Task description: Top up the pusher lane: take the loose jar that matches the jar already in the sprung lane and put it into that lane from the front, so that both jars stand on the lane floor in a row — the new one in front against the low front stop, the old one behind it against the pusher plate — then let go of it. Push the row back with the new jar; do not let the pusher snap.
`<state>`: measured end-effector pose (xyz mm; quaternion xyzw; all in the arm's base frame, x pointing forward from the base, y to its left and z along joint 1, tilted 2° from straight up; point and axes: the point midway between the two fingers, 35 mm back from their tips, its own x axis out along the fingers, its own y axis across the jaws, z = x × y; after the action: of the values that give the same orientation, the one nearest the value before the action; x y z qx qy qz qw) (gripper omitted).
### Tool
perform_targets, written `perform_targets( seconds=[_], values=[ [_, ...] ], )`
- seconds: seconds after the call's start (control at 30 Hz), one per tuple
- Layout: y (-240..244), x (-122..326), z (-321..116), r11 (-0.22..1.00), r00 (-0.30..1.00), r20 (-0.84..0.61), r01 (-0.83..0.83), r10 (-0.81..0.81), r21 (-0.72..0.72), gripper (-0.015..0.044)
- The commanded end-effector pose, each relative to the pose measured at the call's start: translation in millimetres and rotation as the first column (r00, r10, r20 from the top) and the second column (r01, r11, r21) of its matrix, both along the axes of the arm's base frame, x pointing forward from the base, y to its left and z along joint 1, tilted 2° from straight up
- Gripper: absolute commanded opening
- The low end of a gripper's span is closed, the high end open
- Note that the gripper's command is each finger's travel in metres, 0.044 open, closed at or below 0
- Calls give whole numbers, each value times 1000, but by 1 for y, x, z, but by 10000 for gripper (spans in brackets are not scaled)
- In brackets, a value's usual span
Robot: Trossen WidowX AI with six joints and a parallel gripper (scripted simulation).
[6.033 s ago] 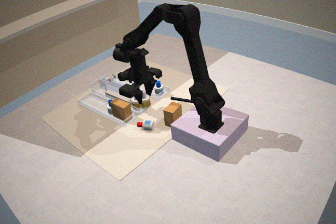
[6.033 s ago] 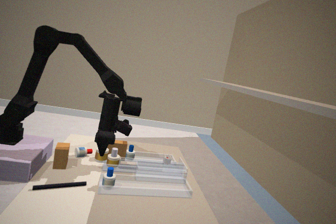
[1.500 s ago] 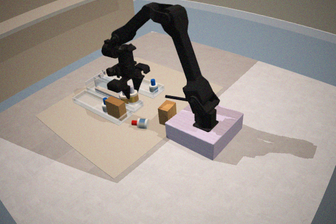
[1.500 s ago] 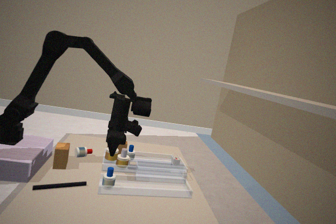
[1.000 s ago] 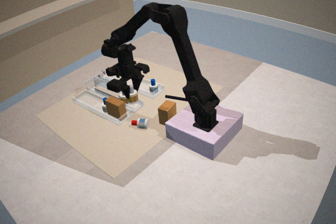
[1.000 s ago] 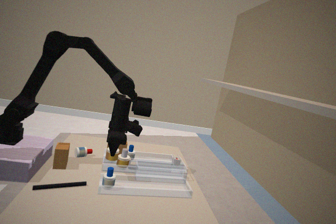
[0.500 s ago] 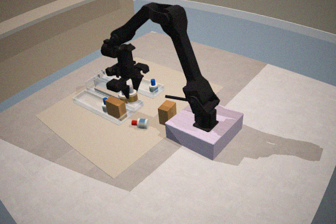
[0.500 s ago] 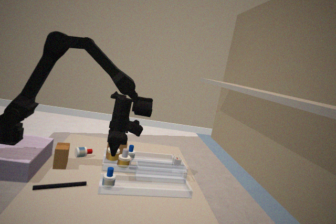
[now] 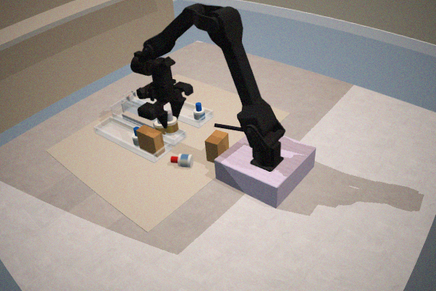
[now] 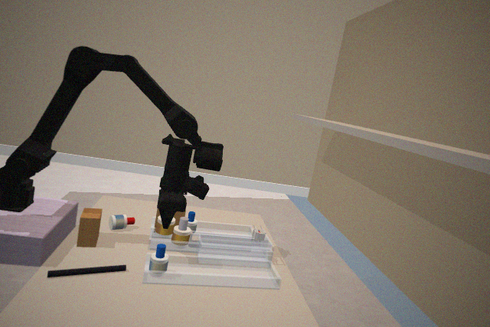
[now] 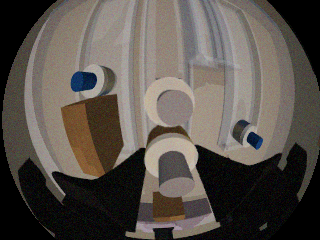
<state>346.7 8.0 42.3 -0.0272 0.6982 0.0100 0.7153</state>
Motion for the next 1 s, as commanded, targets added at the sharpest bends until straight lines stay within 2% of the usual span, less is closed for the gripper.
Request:
perform_targets(
  seconds=[0.0, 0.97],
  values=[
    [0, 9, 2, 1000, 999, 33, 3, -3, -1, 0],
    [0, 9, -9, 1000, 999, 33, 3, -3, -1, 0]
  ],
)
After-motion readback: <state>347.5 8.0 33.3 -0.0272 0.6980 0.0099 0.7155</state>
